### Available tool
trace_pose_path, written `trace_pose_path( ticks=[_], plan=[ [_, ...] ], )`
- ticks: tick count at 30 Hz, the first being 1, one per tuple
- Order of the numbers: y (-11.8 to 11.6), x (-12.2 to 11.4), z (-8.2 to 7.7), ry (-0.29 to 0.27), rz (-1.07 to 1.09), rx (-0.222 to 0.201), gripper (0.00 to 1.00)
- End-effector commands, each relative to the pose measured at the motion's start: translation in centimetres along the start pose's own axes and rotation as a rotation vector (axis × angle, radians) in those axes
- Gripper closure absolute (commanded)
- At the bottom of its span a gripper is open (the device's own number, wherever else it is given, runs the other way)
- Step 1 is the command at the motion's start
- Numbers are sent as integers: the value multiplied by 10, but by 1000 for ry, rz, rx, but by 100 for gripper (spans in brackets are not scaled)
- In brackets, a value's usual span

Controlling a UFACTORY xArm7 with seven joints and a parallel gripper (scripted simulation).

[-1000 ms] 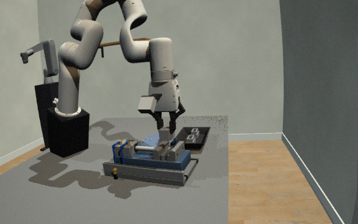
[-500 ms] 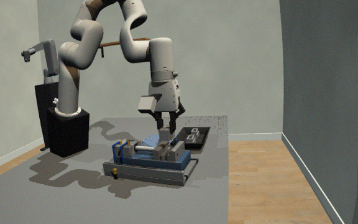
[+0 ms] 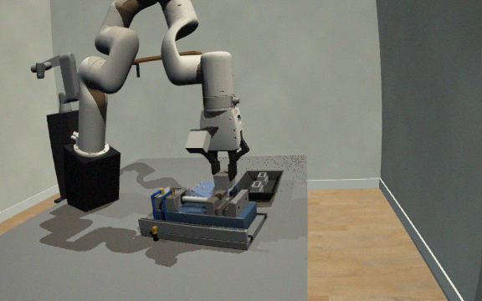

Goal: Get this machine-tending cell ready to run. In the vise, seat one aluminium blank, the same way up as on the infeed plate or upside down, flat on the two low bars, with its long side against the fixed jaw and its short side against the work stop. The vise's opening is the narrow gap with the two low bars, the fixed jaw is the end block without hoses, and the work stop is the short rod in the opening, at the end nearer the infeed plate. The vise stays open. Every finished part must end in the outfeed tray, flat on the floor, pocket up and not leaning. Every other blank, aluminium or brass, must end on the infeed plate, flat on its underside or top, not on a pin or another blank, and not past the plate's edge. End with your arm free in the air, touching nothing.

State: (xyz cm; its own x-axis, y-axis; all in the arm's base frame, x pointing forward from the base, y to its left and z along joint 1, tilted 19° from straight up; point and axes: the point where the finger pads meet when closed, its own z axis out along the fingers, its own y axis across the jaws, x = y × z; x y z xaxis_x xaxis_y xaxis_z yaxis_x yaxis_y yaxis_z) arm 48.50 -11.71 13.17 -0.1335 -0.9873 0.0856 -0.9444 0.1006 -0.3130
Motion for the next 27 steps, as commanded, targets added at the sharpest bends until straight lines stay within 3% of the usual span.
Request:
trace_pose_path(
  ticks=[1,27],
  plan=[
    [-1,0,0,0,0,3,100],
    [-1,0,16,0,0,3,100]
  ],
)
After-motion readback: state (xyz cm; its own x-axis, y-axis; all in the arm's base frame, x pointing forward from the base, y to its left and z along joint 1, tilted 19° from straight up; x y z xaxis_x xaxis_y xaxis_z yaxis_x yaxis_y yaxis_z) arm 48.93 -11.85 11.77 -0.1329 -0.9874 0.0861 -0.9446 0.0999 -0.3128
